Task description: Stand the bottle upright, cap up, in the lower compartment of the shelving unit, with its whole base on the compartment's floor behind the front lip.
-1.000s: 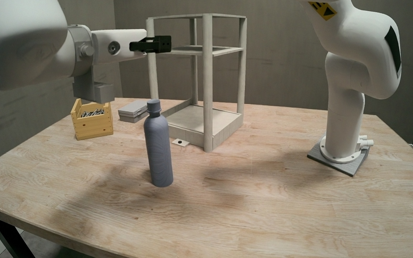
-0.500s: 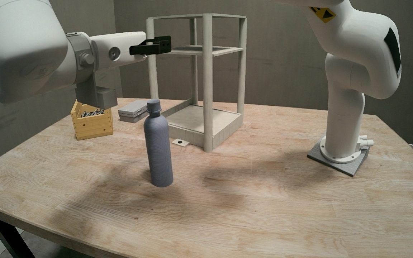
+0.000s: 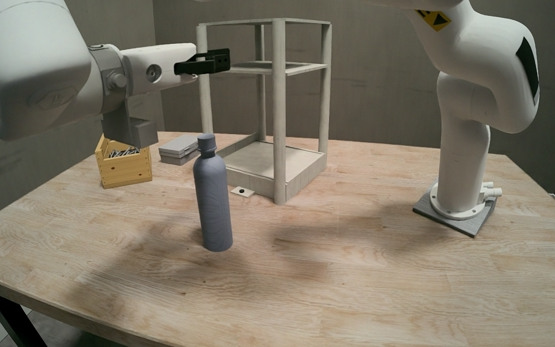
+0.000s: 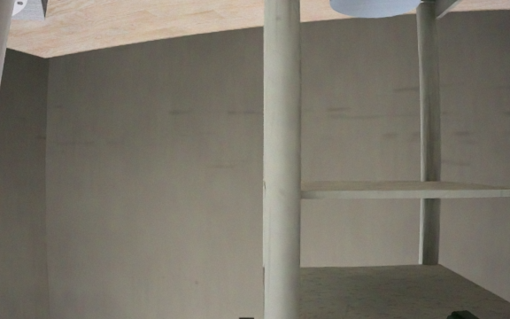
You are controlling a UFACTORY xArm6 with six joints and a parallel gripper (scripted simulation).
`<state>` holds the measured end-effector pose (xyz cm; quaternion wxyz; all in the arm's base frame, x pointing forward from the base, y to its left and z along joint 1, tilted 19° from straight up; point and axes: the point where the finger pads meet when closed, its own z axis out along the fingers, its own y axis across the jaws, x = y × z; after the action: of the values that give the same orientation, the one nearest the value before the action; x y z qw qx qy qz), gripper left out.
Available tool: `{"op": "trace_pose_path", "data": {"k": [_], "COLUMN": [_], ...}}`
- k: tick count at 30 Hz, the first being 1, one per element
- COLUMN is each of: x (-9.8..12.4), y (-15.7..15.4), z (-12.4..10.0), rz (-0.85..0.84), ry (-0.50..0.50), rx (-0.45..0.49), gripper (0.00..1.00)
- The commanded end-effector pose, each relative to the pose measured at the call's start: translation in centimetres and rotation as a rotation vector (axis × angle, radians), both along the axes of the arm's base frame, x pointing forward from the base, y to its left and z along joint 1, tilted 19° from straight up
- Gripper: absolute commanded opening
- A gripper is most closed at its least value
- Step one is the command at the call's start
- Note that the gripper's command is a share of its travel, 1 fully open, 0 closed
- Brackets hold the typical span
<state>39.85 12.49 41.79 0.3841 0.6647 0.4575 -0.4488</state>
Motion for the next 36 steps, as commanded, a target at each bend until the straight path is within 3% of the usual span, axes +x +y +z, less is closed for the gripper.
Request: {"op": "trace_pose_path", "data": {"k": [1,25,36], "x": [0.0,0.4,0.9], "y": [0.0,0.6,1.2], "z": [0.0,-2.0,-4.4], "rz": [0.000,0.000,0.000], "ry": [-0.002,0.000,0.000], "rx": [0.002,0.002,0.002], "gripper": [0.77,0.77,0.77]}}
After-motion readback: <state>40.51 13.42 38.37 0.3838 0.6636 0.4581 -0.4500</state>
